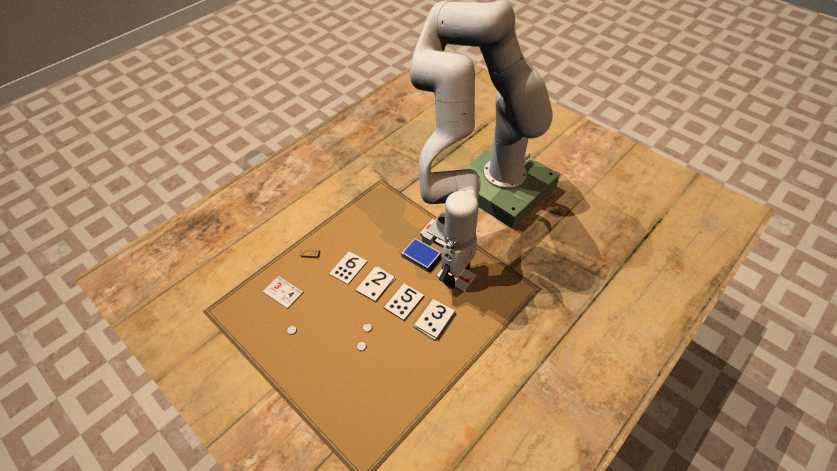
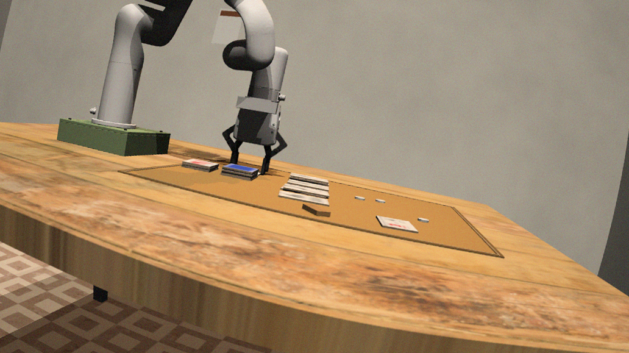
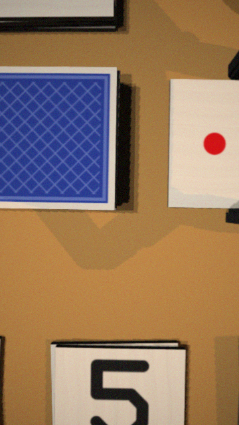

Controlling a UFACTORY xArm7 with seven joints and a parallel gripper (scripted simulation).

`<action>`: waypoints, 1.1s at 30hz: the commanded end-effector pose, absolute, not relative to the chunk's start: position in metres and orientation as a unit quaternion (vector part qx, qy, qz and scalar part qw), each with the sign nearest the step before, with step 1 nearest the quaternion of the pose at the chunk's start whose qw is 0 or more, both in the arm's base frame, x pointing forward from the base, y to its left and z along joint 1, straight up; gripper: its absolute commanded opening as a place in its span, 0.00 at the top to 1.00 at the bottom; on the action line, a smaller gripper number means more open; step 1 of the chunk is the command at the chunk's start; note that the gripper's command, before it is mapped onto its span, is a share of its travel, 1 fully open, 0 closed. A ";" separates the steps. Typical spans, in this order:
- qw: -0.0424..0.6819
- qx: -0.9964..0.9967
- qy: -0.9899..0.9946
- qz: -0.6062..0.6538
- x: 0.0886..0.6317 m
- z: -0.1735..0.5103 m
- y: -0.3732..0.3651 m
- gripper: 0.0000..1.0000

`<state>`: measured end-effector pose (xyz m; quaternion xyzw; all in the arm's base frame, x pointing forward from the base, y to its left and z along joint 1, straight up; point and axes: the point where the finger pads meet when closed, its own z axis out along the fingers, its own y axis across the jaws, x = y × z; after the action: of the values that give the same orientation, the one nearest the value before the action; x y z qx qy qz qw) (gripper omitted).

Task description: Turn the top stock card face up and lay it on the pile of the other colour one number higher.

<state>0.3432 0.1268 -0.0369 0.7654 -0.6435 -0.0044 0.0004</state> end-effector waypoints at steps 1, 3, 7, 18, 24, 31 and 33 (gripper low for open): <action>-0.001 0.766 -0.643 -0.003 0.344 -0.036 0.127 0.26; -0.001 0.765 -0.643 -0.003 0.344 -0.034 0.127 0.26; -0.001 0.766 -0.643 -0.003 0.344 -0.027 0.127 0.26; -0.001 0.766 -0.643 -0.003 0.345 -0.002 0.127 0.26; -0.001 0.766 -0.643 -0.003 0.345 0.004 0.127 0.26; -0.001 0.766 -0.643 -0.003 0.345 0.004 0.127 0.26; -0.001 0.766 -0.643 -0.003 0.345 0.004 0.127 0.26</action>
<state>0.3432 0.1266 0.0029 0.7654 -0.6435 -0.0045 0.0005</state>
